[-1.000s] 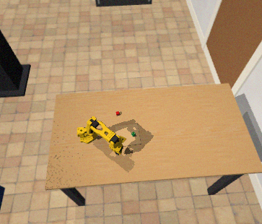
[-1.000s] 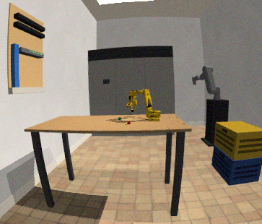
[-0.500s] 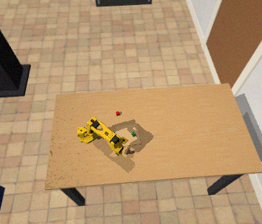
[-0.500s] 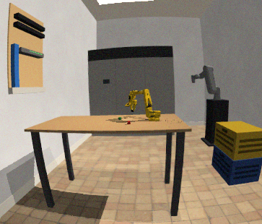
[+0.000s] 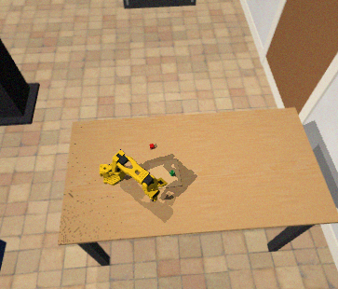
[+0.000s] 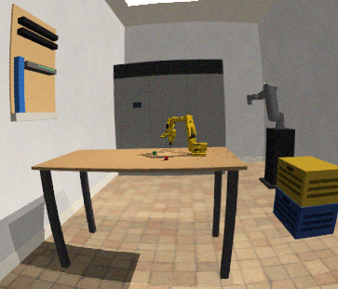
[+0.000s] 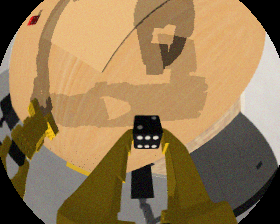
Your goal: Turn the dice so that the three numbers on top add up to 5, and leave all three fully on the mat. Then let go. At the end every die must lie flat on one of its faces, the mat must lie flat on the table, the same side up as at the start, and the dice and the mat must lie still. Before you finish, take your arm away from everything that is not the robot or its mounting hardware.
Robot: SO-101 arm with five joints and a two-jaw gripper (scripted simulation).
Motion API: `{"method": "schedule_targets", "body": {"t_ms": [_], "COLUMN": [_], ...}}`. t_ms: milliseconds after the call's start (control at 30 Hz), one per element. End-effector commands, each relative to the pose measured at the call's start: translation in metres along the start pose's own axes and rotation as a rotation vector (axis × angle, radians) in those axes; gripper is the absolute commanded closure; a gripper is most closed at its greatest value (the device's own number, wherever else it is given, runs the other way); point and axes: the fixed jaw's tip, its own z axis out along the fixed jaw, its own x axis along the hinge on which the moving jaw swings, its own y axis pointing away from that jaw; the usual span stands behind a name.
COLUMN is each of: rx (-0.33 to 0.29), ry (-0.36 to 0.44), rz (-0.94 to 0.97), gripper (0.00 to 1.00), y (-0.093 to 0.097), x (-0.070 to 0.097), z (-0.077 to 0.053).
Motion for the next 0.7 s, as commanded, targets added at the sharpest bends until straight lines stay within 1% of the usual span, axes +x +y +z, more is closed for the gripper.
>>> {"method": "schedule_targets", "body": {"t_ms": [0,200,467,500,567,667], "rx": [0.094,0.180,0.293,0.304,0.304,0.333], "ry": [-0.011,-0.038,-0.104,-0.113,-0.113,-0.138], "rz": [0.053,0.245,0.512,0.541,0.541,0.613], "gripper": [1.00,1.00,1.00,1.00,1.00,1.00], "y": [-0.007,-0.011,-0.016,-0.016,-0.016,-0.017], "x": [-0.001,-0.003,-0.006,-0.006,-0.006,-0.007], "z": [-0.010,-0.009,-0.009,-0.009,-0.009,-0.009]}}
